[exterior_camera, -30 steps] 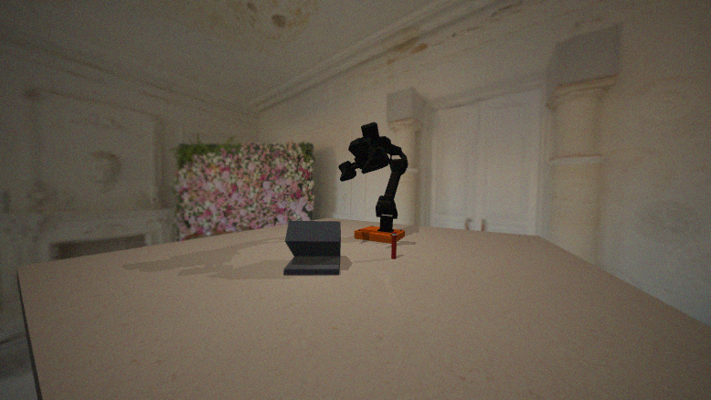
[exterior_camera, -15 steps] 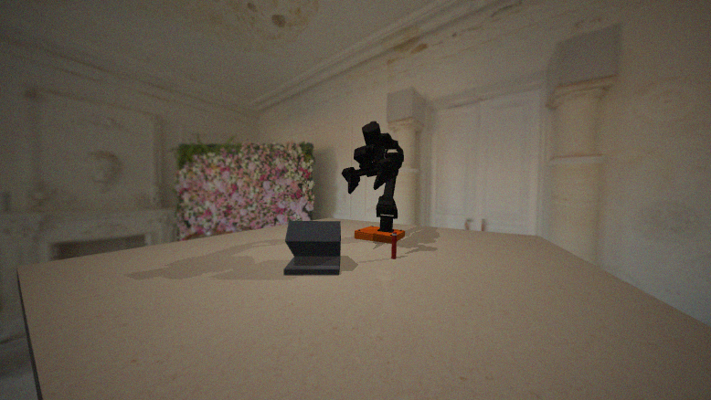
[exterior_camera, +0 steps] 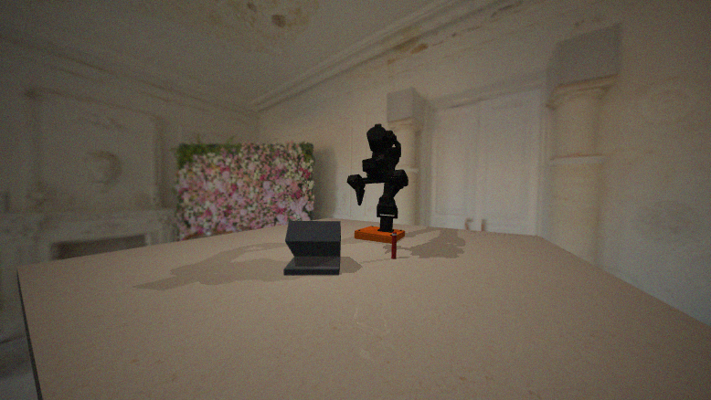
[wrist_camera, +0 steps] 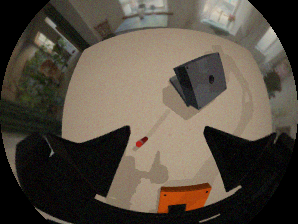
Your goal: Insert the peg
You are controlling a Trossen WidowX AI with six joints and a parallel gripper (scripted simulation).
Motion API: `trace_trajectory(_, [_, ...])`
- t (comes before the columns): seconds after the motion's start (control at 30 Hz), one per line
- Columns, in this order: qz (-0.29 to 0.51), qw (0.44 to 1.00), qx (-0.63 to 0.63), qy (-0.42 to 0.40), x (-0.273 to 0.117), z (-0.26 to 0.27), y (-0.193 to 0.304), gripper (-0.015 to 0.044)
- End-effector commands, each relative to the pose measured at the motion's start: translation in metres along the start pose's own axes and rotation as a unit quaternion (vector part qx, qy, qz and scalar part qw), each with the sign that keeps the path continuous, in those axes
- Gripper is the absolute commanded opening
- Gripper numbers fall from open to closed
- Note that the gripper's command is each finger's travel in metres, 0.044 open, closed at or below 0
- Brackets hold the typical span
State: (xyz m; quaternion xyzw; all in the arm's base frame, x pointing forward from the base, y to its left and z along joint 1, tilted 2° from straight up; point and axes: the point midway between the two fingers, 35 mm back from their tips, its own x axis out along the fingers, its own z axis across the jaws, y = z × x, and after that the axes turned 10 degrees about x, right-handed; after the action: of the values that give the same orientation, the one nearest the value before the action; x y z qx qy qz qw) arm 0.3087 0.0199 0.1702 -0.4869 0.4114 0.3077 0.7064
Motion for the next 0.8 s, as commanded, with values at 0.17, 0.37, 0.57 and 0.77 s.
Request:
trace_trajectory(0.17, [0.073, 0.996, -0.049, 0.007, 0.015, 0.018, 0.015, 0.0440])
trace_trajectory(0.37, [0.120, 0.990, -0.078, 0.015, 0.025, 0.028, 0.027, 0.0440])
trace_trajectory(0.57, [0.166, 0.980, -0.106, 0.023, 0.033, 0.036, 0.039, 0.0440])
trace_trajectory(0.77, [0.211, 0.968, -0.134, 0.033, 0.041, 0.044, 0.051, 0.0440])
